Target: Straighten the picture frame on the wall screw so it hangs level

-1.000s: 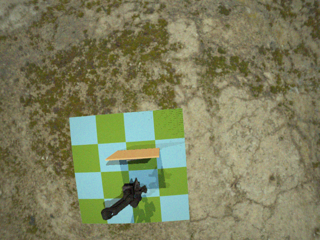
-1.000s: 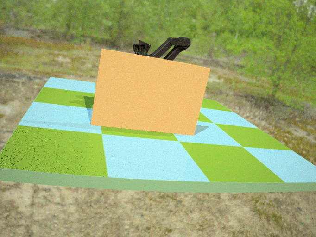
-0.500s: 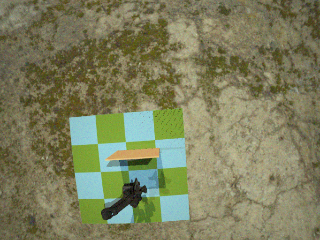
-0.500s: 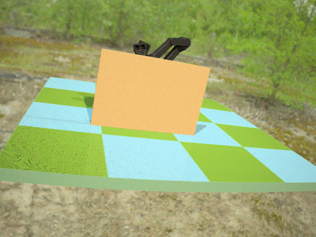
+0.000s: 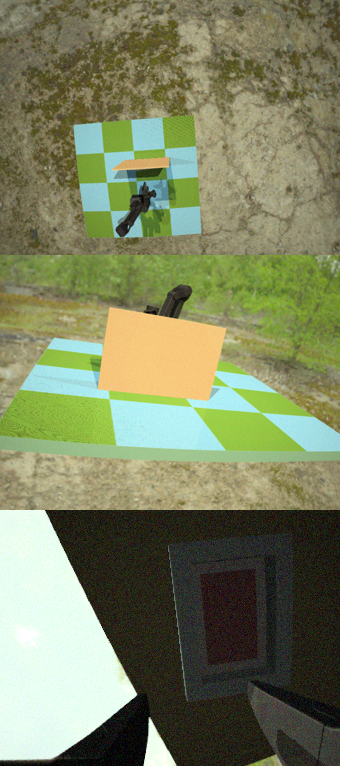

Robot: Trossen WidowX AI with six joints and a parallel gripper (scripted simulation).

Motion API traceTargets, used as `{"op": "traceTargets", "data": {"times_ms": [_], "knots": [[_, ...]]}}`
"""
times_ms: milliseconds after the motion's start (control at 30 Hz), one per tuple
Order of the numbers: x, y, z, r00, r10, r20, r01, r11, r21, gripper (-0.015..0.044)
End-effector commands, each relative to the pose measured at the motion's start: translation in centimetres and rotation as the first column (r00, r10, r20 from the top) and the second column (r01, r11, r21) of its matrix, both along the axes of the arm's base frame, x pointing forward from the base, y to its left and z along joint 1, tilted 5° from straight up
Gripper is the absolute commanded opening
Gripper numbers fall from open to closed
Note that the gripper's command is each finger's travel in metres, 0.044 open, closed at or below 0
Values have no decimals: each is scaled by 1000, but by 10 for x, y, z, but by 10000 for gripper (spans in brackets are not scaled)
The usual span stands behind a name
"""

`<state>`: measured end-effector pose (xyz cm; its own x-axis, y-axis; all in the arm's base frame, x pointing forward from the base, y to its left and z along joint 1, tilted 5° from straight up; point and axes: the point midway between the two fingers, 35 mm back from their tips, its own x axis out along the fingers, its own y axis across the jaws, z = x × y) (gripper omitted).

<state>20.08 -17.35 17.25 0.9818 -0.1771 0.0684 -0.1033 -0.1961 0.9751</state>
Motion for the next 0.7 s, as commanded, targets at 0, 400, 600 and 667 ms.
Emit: {"op": "traceTargets", "data": {"times_ms": [0,400,600,667], "knots": [[12,0,-7,1000,-7,-6,7,1000,-12,260],[14,-7,-7,1000,-7,-6,7,1000,-13,260],[15,-8,-6,1000,-7,-6,7,1000,-13,260],[24,-11,-5,1000,-7,-4,7,1000,-13,260]]}}
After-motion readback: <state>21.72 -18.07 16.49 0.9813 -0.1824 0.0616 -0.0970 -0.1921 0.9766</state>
